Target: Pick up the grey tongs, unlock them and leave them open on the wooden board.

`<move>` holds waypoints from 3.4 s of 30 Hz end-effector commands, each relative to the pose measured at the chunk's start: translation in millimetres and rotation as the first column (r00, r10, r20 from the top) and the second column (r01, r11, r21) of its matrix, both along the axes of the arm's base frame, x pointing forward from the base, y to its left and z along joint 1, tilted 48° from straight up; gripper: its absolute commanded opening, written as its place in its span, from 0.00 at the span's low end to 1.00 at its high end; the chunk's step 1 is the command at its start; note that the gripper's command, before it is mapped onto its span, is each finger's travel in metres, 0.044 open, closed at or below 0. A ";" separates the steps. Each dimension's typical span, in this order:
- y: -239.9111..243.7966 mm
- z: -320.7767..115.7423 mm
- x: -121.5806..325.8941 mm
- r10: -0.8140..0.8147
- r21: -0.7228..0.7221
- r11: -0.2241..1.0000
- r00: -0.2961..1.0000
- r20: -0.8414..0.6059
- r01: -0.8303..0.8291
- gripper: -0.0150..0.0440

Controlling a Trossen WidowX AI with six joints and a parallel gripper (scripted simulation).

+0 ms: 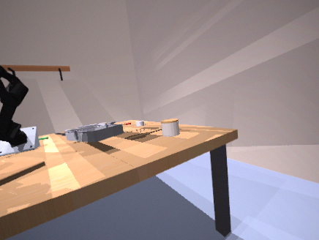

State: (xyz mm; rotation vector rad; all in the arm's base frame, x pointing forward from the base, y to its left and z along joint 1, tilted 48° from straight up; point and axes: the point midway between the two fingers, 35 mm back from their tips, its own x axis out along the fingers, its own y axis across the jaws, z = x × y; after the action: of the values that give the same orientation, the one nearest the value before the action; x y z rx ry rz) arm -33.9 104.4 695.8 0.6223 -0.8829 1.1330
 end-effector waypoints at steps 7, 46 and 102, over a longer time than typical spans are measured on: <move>15.9 -2.0 -15.7 -0.044 -0.027 0.999 0.998 0.054 0.046 0.69; 284.1 -132.5 71.1 -0.398 -0.530 0.515 0.736 0.548 0.673 0.69; -34.1 -562.9 504.6 -0.939 -0.653 -0.343 0.271 0.214 -0.675 0.69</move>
State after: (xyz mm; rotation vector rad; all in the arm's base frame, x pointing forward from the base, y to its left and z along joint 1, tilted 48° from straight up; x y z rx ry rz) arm 473.3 122.4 160.0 -0.8085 1.1184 0.2236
